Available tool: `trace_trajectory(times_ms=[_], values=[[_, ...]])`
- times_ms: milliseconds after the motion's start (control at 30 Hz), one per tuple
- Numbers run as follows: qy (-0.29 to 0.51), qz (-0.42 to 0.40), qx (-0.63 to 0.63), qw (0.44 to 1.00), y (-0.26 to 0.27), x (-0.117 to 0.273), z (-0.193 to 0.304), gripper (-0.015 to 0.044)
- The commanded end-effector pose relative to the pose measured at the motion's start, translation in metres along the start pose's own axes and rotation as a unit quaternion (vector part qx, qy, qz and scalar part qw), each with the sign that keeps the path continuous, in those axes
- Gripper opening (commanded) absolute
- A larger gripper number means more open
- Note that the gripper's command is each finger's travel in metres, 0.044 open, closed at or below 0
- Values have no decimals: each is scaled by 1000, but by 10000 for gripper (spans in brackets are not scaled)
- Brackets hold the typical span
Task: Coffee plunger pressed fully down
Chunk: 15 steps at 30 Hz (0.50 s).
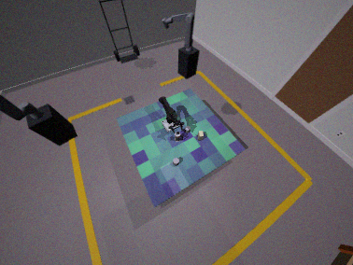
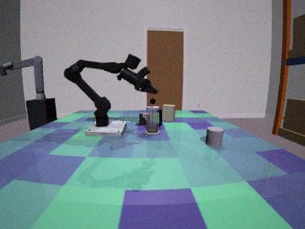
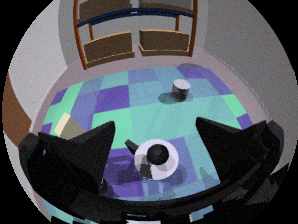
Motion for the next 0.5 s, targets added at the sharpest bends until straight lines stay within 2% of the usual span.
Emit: trace_trajectory(times_ms=[0,467], values=[[-2,3,-1,1000,0,33,-25,440],[-2,3,-1,1000,0,32,-23,440]])
Point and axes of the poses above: the point midway between the two fingers, 35 mm back from their tips, its own x axis back along the fingers, its own y axis across the jaws, z = x × y, the point moved 7 cm from there along x, back along the fingers, and after that the axes turned 2 degrees about -x, right-handed, at the moved point
